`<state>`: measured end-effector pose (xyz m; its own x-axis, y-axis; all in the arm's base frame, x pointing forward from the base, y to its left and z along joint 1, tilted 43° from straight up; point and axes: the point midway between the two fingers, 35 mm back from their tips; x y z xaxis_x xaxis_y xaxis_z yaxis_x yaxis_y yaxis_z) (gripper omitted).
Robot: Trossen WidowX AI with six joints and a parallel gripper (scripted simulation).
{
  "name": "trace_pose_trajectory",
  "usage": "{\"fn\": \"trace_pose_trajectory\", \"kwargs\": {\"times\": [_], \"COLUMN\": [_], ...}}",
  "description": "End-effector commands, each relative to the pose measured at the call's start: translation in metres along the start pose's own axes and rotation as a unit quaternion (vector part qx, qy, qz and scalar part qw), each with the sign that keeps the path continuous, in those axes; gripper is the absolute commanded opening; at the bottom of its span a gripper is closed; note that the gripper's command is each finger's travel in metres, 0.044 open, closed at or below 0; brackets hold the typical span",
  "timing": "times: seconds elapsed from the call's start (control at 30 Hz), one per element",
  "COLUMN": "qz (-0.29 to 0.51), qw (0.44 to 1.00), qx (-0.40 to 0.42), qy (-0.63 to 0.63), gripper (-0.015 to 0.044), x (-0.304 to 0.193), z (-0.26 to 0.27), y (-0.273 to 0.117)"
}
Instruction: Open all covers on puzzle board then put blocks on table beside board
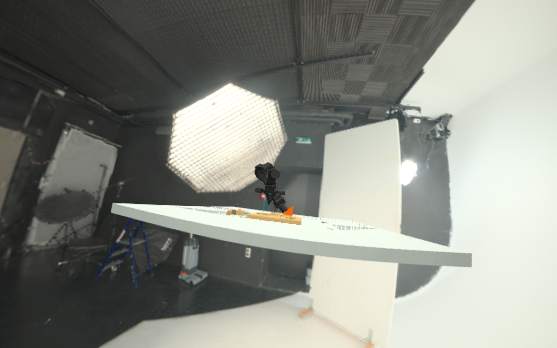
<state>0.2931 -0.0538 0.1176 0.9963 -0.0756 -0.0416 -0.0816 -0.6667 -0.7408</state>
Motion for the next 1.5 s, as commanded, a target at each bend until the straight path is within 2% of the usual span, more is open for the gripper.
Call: {"fn": "trace_pose_trajectory", "kwargs": {"times": [0.0,0.63,1.47], "qz": [0.001,0.001,0.001], "qw": [1.000,1.000,1.000], "qx": [-0.005,-0.005,-0.005], "qy": [0.005,0.005,0.005], "gripper": [0.0000,0.0000,0.0000], "x": [-0.001,-0.001,0.000], "z": [-0.003,-0.003,-0.004], "y": [0.001,0.002,0.026]}}
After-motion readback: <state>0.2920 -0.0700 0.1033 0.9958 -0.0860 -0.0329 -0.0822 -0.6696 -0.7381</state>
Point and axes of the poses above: the point midway between the two fingers, 35 mm back from their tips, its own y axis out along the fingers, its own z axis across the jaws, x = y × z, and after that the axes turned 4 degrees about -y, right-handed
